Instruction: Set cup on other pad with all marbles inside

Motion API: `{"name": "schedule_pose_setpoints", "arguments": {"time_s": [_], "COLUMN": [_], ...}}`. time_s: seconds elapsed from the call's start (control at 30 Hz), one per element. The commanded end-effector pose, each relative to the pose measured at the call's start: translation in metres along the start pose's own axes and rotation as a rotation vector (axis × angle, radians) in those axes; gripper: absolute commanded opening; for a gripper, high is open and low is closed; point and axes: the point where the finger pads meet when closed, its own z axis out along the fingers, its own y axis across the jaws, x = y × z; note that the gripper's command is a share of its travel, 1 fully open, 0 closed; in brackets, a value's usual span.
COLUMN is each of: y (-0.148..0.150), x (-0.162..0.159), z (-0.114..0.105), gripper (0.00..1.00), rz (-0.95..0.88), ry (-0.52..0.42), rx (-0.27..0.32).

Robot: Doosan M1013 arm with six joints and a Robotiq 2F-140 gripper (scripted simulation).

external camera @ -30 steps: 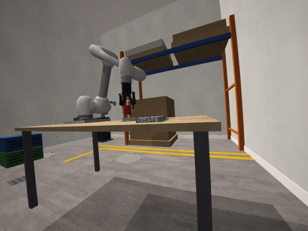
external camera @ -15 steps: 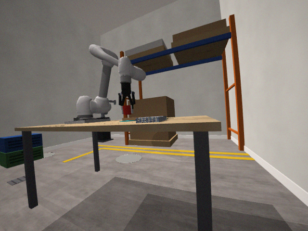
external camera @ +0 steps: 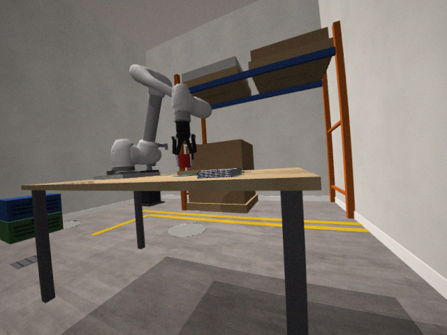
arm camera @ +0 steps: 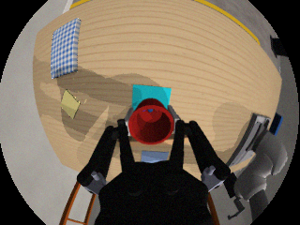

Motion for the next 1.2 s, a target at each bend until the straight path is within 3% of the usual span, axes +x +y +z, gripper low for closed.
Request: {"name": "schedule_pose_setpoints", "arguments": {"time_s": [0.0,0.33,1.17], "y": [0.000,0.000,0.000], "x": [0.000,0.000,0.000], "z": [0.005,0.027,0.034], "gripper": [0.49,0.49,0.49], "rz": [0.000,0.000,0.000], "ry": [0.000,0.000,0.000], "rx": [0.000,0.000,0.000]}}
